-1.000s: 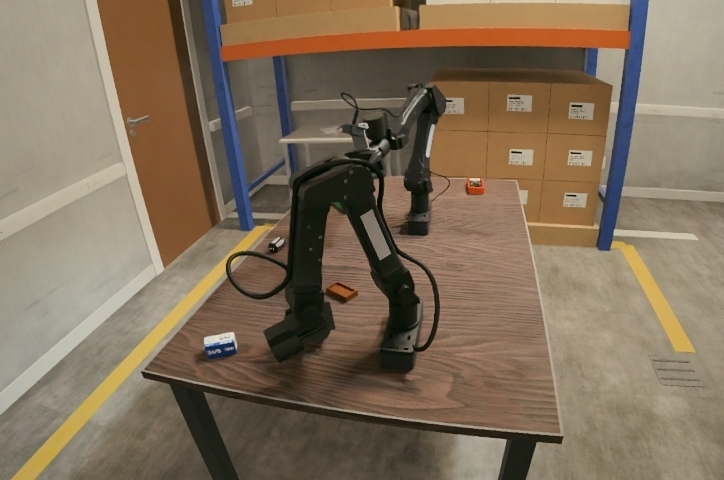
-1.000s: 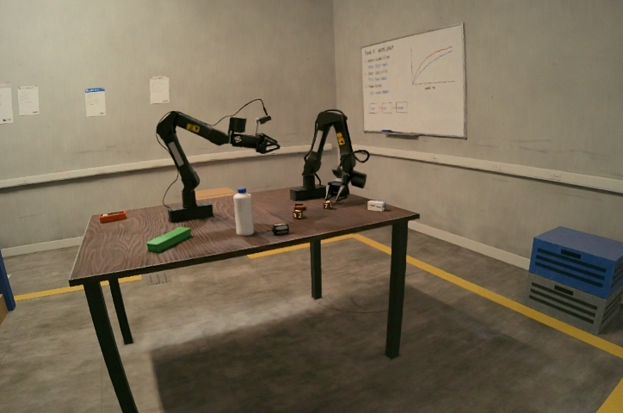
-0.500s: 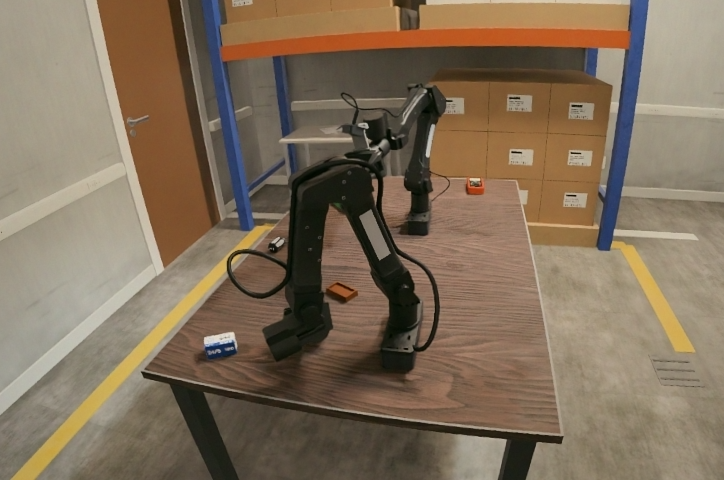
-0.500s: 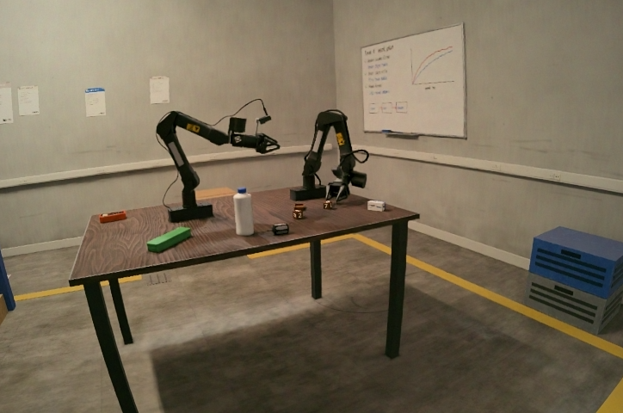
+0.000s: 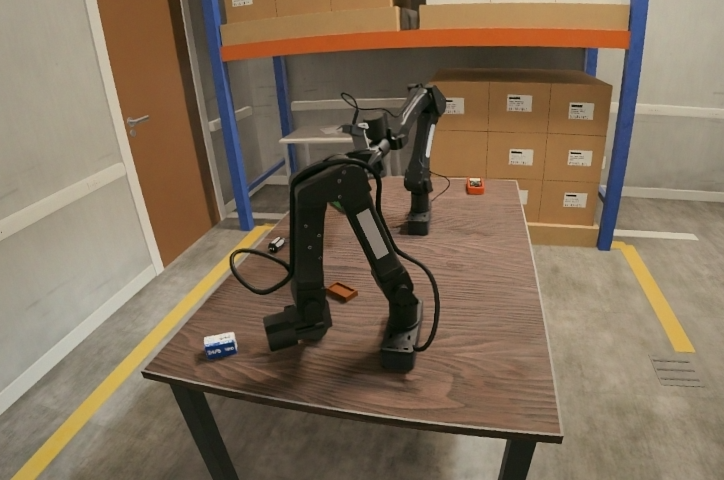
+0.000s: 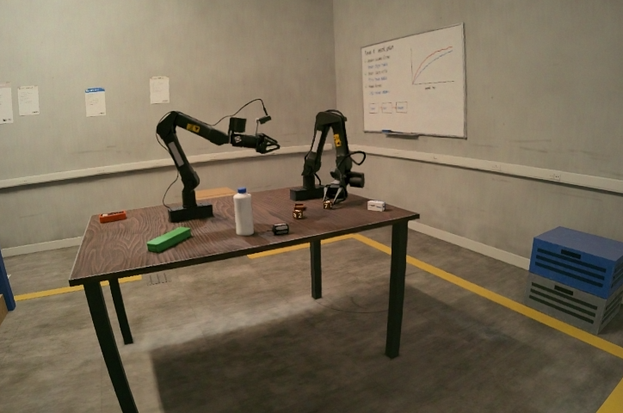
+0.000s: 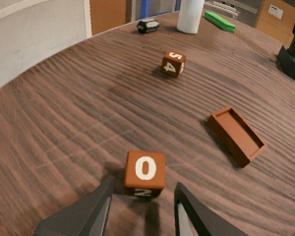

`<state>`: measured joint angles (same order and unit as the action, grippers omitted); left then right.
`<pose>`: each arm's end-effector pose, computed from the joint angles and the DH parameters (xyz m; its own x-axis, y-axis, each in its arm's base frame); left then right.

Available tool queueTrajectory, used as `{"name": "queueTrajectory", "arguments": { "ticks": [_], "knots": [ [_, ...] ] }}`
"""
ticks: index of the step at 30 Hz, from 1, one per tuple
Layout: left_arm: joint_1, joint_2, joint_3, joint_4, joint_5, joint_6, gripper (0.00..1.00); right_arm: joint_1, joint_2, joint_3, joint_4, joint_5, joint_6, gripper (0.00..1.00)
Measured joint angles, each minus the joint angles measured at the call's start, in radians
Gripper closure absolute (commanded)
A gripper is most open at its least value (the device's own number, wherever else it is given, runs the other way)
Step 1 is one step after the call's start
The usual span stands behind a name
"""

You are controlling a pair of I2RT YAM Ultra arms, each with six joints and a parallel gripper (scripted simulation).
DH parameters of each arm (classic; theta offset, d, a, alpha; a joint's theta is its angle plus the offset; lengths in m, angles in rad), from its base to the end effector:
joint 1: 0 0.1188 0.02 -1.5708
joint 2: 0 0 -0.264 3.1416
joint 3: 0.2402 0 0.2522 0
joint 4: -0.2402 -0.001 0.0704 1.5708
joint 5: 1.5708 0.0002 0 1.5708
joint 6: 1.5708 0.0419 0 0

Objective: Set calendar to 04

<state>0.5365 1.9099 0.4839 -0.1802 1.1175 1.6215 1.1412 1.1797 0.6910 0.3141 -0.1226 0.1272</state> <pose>0.1899 0.0703 0.0453 -0.2073 0.3856 -0.8991 0.8706 0.4919 0.0102 0.1086 0.2517 0.2812 -0.1926 -0.1181 -0.9741 -0.9356 0.3215 0.1460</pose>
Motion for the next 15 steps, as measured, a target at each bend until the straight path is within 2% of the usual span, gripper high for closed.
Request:
{"name": "queueTrajectory", "arguments": {
  "ticks": [15],
  "knots": [
    [-0.083, 0.023, -0.053, 0.254, 0.0, -0.201, 0.45, 0.0, 0.0, 0.0, 0.0, 0.0, 0.0, 0.0]
  ]
}}
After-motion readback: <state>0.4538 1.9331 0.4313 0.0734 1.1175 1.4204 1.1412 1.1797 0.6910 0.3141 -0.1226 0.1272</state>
